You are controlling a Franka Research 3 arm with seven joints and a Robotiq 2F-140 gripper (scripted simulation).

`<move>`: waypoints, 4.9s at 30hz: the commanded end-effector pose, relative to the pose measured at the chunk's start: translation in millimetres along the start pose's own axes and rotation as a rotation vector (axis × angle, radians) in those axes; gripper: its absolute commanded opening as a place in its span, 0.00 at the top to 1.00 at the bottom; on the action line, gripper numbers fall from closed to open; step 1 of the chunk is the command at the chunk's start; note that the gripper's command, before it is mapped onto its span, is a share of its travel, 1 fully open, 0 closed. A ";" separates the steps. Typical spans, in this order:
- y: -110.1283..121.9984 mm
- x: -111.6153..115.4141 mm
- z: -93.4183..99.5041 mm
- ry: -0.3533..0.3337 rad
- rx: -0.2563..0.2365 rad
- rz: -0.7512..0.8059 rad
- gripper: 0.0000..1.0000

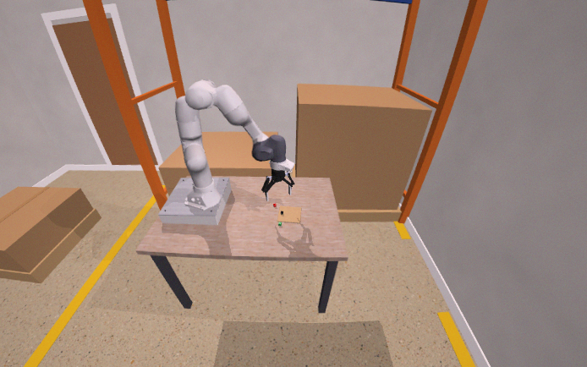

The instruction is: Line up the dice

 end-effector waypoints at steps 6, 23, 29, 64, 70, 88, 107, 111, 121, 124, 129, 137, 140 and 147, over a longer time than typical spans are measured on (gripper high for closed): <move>-0.5 5.7 -0.2 0.020 -0.001 -0.250 0.00; 0.6 13.8 -2.3 0.020 -0.003 -0.505 0.00; 1.0 16.7 -3.0 0.020 -0.004 -0.594 0.00; 4.0 33.3 -7.2 0.019 -0.010 -1.122 0.00; 4.5 36.1 -7.9 0.019 -0.011 -1.214 0.00; 6.4 44.5 -10.0 0.018 -0.013 -1.485 0.00; 7.8 50.1 -11.4 0.017 -0.015 -1.668 0.81; 7.8 50.1 -11.4 0.017 -0.015 -1.668 0.81; 7.8 50.1 -11.4 0.017 -0.015 -1.668 0.81; 7.8 50.1 -11.4 0.017 -0.015 -1.668 0.81; 7.8 50.1 -11.4 0.017 -0.015 -1.668 0.81; 7.8 50.1 -11.4 0.017 -0.015 -1.668 0.81; 7.8 50.1 -11.5 0.017 -0.015 -1.668 0.81; 7.8 50.1 -12.4 0.017 -0.015 -1.668 0.81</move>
Point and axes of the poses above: the point where the finger pads meet when closed, its own z axis back along the fingers, its own y axis across the jaws, x = y × z, the point moved 8 cm from there along z, back along the fingers, and after that the axes turned 3 degrees about z, right-handed, at the moved point
